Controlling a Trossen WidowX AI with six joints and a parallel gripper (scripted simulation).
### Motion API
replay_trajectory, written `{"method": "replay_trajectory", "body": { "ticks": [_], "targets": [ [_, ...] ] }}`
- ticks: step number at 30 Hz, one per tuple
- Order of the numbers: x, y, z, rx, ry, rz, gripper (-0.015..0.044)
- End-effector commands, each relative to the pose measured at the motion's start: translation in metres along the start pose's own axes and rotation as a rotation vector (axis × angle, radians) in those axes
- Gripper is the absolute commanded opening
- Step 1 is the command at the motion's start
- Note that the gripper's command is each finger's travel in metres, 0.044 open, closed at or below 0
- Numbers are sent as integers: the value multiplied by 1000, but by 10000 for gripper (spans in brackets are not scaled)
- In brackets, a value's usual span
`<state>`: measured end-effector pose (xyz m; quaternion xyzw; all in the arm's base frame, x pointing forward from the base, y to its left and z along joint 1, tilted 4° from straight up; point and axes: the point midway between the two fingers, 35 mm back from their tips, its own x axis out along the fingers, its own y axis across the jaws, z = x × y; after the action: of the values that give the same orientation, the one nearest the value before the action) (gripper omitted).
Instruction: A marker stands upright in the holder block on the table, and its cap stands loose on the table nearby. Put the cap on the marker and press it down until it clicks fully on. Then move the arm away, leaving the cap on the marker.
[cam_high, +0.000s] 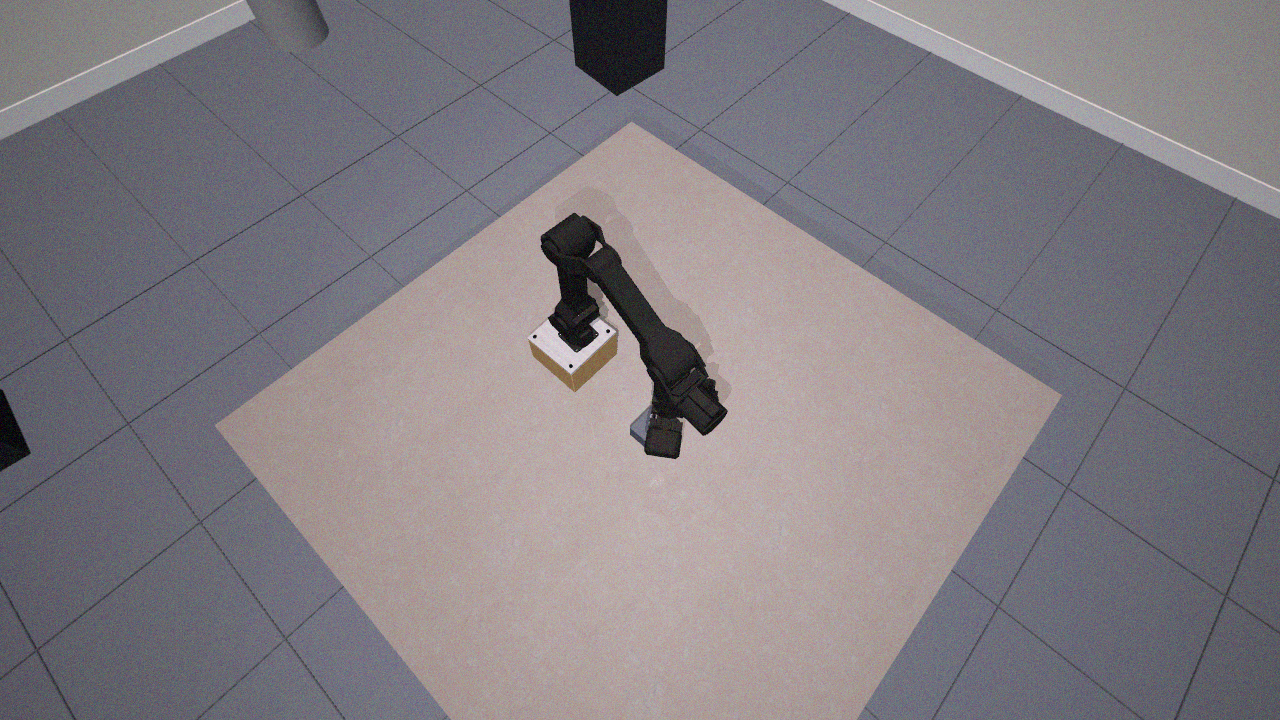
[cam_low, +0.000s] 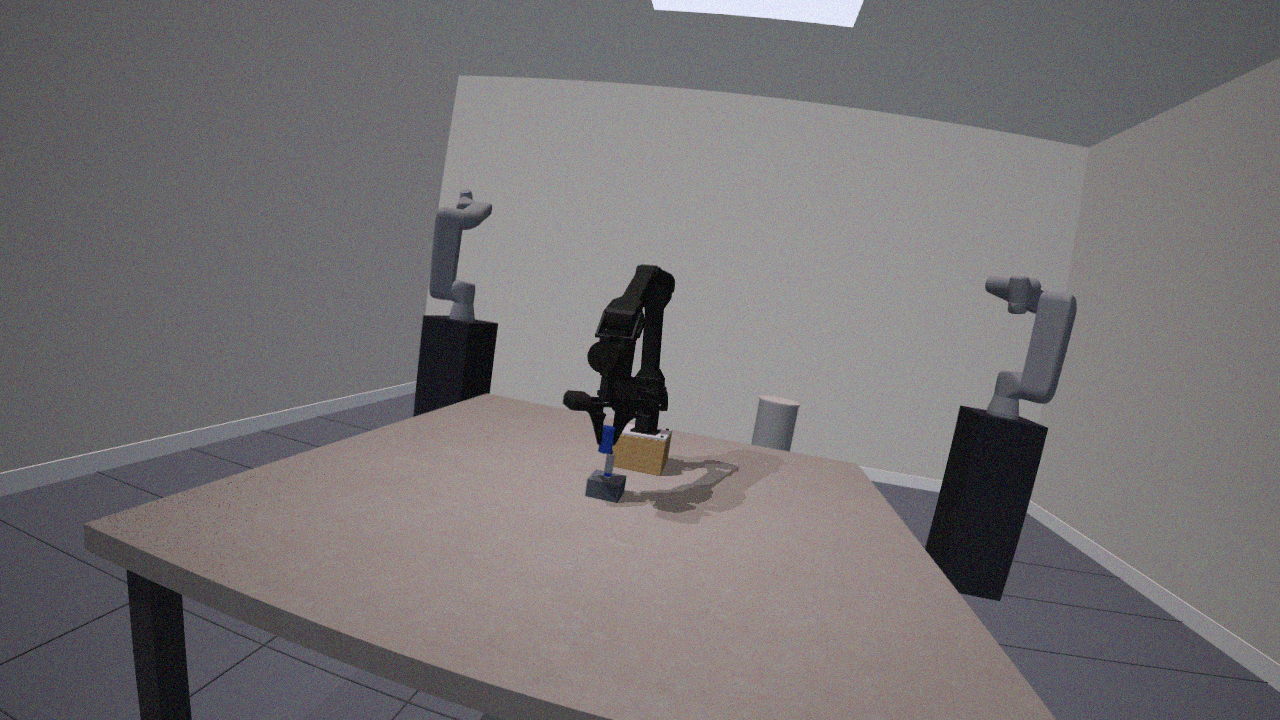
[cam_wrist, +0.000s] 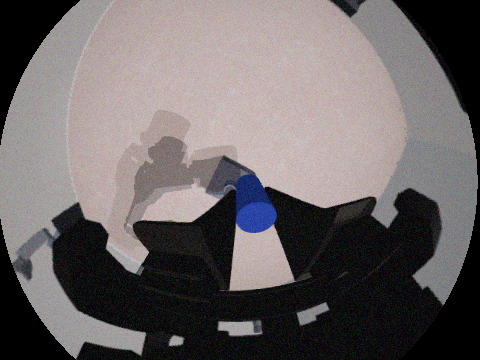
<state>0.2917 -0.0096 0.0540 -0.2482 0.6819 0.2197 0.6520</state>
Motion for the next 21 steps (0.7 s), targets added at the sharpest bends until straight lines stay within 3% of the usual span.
{"method": "replay_trajectory", "body": {
  "ticks": [1,21],
  "targets": [
    [-5,9,-9,4,4,4,0],
    [-7,25,-27,5,6,4,0]
  ]
}}
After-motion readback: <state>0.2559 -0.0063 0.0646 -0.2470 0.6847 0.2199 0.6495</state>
